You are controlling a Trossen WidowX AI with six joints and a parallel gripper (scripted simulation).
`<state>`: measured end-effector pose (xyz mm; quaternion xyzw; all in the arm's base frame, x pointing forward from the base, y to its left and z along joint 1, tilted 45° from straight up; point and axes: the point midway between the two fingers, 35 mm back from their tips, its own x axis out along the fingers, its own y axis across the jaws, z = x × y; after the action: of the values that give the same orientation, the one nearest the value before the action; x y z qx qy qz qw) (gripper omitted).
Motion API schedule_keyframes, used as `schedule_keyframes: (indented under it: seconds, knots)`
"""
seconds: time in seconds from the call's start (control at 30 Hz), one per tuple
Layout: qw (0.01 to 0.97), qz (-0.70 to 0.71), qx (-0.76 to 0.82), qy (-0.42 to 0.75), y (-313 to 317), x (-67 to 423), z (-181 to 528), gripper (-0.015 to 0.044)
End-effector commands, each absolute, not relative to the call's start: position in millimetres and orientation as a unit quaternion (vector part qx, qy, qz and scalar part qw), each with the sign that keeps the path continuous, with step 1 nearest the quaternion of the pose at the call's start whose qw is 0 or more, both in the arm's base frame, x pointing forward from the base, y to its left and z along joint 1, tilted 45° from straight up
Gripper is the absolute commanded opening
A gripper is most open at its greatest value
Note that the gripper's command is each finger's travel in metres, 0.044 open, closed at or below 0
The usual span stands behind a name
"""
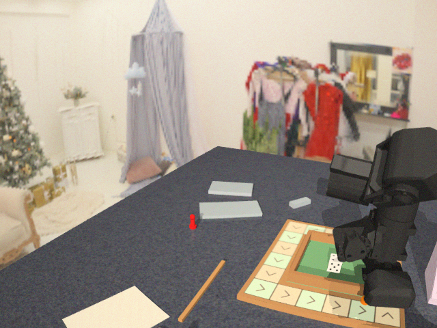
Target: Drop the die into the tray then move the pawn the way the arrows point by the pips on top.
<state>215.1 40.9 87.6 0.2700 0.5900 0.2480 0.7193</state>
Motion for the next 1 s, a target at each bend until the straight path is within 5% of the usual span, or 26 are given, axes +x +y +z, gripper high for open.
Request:
schedule_keyframes:
  seconds: [0.0,0.67,0.97]
  knots:
    - [0.719,0.241,0.271,0.593,28,215,97,0.0000]
    - [0.717,0.225,0.292,0.592,-32,190,162,0.0000]
    - [0.717,0.232,0.282,0.593,-55,185,106,0.0000]
